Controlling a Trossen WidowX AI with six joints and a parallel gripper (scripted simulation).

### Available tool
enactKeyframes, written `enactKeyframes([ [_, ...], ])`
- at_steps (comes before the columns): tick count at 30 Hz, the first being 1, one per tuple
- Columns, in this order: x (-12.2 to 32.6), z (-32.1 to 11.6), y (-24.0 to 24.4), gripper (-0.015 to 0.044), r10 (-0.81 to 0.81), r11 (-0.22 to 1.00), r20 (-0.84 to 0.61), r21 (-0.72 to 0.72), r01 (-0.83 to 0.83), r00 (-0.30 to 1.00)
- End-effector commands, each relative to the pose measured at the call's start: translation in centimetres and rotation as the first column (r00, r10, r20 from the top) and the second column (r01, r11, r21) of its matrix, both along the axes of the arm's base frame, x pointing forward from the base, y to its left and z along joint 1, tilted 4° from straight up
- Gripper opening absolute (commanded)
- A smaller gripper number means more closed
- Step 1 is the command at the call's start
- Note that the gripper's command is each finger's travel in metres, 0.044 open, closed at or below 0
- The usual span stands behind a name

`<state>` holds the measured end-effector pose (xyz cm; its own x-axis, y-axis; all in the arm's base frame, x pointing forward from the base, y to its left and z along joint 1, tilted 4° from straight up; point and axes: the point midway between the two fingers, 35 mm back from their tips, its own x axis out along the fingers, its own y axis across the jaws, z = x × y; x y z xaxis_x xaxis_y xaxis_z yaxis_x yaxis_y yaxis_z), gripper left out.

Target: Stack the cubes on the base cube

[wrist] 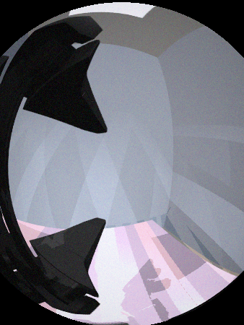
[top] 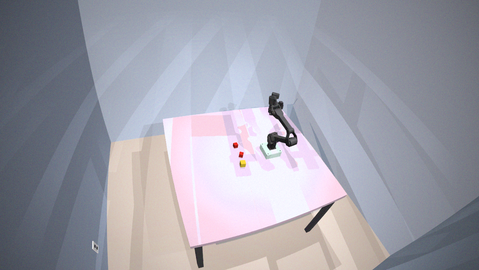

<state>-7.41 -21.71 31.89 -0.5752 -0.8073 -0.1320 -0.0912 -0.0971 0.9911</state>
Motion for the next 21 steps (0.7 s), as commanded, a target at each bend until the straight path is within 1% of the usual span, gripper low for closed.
enactKeyframes([
  [1,0.1,-0.1,-0.1,0.0374,0.008,1.000,-0.007,0.009,-0.008,1.000],
  [3,1.2,-0.5,-0.8,0.0321,0.075,0.994,-0.064,0.084,-0.069,0.995],
  [5,2.9,-1.2,-1.8,0.0269,0.186,0.968,-0.145,0.197,-0.156,0.972],
  [8,5.6,-2.3,-2.9,0.0265,0.364,0.894,-0.248,0.362,-0.263,0.898],
  [10,7.4,-3.0,-3.5,0.0265,0.484,0.827,-0.302,0.466,-0.316,0.821],
  [12,9.3,-3.8,-3.9,0.0265,0.599,0.748,-0.343,0.563,-0.353,0.723],
  [15,12.2,-5.0,-4.1,0.0265,0.752,0.616,-0.376,0.692,-0.376,0.541],
  [18,15.1,-6.3,-3.9,0.0265,0.868,0.480,-0.377,0.800,-0.359,0.323],
  [21,17.9,-7.6,-3.3,0.0265,0.935,0.353,-0.345,0.884,-0.308,0.082],
])
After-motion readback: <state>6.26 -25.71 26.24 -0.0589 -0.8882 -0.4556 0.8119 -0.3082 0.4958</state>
